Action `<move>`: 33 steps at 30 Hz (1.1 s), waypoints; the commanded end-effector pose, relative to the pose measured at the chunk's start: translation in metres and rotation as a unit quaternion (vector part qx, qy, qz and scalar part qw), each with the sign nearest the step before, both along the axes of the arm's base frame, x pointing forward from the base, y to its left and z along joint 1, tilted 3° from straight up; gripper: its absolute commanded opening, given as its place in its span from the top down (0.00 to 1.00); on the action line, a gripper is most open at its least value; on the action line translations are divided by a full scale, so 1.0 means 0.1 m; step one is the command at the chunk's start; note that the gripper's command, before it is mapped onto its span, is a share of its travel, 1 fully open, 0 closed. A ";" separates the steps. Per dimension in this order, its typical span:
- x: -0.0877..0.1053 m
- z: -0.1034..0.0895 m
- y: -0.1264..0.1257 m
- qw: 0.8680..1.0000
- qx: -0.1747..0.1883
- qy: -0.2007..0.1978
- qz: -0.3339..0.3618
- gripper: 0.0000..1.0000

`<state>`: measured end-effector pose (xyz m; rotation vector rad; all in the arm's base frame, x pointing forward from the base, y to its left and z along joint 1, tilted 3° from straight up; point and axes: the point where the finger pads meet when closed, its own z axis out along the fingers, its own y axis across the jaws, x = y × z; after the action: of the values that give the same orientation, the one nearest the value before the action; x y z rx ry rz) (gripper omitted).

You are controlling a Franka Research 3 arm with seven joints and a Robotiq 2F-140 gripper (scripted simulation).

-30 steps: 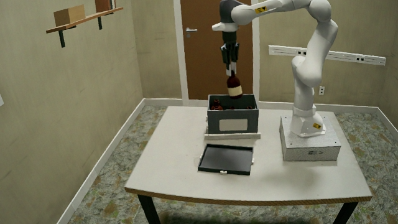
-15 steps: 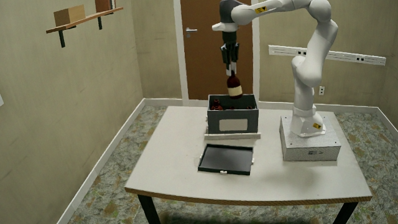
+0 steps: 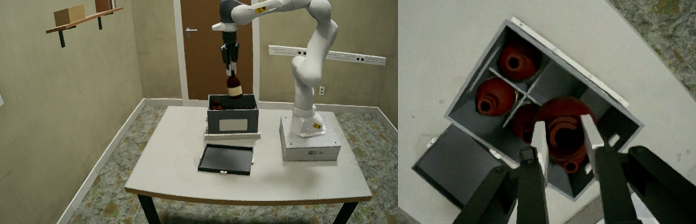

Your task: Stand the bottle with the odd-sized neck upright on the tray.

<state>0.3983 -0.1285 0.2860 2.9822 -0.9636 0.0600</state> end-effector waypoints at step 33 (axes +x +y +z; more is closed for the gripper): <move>0.01 0.04 0.07 1.000 0.001 -0.003 -0.002 0.90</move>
<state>0.3994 -0.1252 0.2879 2.9828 -0.9619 0.0660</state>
